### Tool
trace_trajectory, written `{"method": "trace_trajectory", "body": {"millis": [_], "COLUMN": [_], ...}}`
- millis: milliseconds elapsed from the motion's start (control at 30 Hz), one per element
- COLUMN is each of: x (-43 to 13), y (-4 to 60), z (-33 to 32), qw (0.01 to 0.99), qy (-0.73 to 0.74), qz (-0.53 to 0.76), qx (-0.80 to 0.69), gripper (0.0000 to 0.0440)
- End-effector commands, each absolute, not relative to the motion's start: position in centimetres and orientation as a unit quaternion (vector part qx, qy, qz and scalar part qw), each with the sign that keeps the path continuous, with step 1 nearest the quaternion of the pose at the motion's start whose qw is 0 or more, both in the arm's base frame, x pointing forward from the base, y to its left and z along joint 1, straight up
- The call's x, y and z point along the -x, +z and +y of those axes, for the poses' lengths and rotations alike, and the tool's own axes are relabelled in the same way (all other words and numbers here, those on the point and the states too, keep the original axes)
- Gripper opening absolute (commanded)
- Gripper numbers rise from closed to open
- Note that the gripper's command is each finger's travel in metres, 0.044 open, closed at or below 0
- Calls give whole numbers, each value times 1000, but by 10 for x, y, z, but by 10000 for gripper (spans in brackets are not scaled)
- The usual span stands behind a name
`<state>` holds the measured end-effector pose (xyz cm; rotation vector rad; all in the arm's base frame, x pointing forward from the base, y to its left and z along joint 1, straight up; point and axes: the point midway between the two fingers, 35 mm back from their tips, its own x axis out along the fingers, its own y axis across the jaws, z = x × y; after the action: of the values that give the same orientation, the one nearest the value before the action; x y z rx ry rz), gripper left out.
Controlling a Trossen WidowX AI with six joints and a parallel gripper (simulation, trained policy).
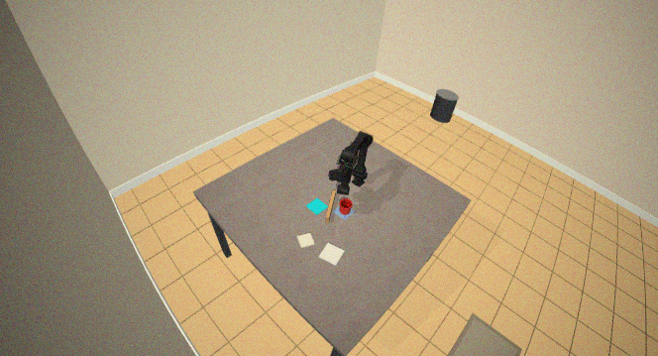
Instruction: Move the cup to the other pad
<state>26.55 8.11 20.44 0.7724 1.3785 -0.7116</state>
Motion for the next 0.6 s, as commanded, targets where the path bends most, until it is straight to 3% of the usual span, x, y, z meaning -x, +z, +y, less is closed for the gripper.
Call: {"method": "trace_trajectory", "body": {"millis": [0,567], "x": [-262,-251], "y": [193,153], "z": [79,78], "qw": [636,610], "qy": [-333,-375], "qz": [613,629], "qx": [-331,-303], "gripper": [145,157]}}
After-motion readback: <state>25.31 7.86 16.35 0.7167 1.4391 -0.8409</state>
